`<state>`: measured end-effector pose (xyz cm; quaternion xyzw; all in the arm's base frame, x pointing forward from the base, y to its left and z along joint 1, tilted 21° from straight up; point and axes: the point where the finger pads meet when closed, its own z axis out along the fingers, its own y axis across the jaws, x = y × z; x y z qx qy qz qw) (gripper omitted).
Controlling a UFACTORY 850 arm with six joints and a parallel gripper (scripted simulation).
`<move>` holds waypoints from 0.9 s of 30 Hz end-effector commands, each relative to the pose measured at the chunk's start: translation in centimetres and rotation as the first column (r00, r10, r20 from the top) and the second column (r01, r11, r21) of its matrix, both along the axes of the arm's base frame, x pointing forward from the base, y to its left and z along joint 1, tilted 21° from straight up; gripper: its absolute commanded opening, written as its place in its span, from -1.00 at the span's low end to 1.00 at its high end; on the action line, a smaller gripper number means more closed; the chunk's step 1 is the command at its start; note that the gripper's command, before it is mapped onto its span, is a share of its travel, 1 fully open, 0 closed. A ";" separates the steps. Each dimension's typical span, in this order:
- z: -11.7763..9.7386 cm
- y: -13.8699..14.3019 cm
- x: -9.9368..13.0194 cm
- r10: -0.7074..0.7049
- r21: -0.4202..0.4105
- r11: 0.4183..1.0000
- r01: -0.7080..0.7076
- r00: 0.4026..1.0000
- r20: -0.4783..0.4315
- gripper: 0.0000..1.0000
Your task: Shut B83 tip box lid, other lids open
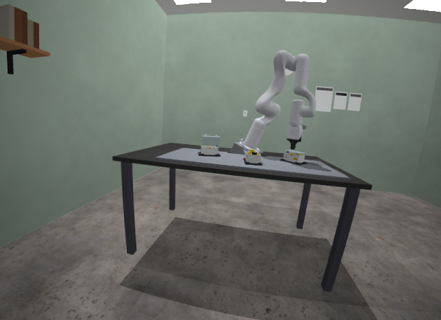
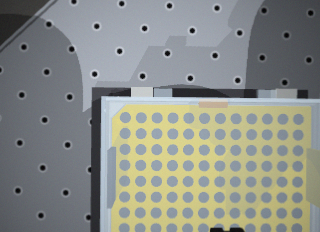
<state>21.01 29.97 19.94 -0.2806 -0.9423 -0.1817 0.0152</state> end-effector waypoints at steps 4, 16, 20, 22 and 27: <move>1.2 -0.3 0.0 -0.001 -0.006 1.000 0.001 1.000 0.000 -1.00; 2.8 -0.9 -0.2 -0.001 -0.006 1.000 0.001 1.000 0.000 -1.00; 3.2 -1.1 -0.2 -0.001 -0.006 1.000 0.001 1.000 0.000 -1.00; 3.2 -1.1 -0.2 -0.001 -0.006 1.000 0.001 1.000 0.000 -1.00; 3.2 -1.1 -0.2 -0.001 -0.006 1.000 0.001 1.000 0.000 -1.00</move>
